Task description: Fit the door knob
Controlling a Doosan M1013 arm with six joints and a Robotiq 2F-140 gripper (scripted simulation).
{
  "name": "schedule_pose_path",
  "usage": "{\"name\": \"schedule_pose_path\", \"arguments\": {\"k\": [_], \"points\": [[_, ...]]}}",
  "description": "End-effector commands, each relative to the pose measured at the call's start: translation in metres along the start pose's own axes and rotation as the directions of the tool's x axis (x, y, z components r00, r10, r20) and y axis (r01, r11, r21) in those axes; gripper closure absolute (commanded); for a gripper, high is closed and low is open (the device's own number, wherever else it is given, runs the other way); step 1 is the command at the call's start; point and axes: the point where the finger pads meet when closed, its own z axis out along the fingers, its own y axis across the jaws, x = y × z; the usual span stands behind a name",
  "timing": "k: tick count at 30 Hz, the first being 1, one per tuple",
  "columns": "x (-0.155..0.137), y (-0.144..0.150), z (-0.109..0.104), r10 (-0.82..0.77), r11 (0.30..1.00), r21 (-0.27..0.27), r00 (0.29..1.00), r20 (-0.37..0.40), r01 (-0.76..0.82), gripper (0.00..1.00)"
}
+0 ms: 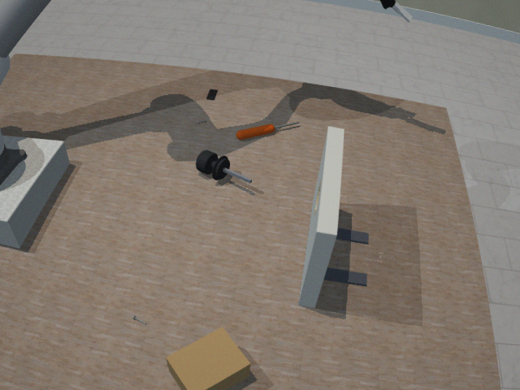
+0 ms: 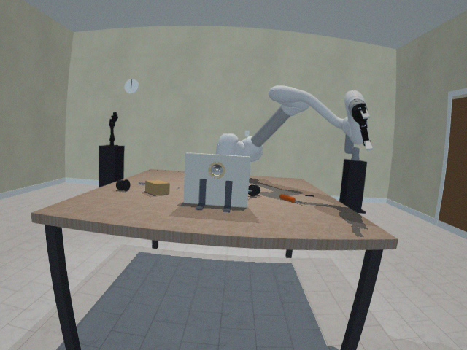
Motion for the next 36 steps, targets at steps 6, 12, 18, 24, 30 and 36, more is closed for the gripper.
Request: {"name": "schedule_pose_path", "arguments": {"k": [6, 12, 18, 24, 30, 36], "points": [[0.000, 0.000, 0.000, 0.000, 1.000, 0.000, 1.000, 0.000, 0.000, 0.00], [0.000, 0.000, 0.000, 0.000, 1.000, 0.000, 1.000, 0.000, 0.000, 0.00], [0.000, 0.000, 0.000, 0.000, 1.000, 0.000, 1.000, 0.000, 0.000, 0.00], [-0.084, -0.011, 0.003, -0.102, 0.988, 0.122, 0.992, 0.072, 0.092, 0.00], [-0.178, -0.031, -0.009, -0.229, 0.935, 0.301, 0.966, 0.119, 0.185, 0.00], [-0.266, -0.056, -0.033, -0.318, 0.862, 0.448, 0.941, 0.115, 0.237, 0.00]]}}
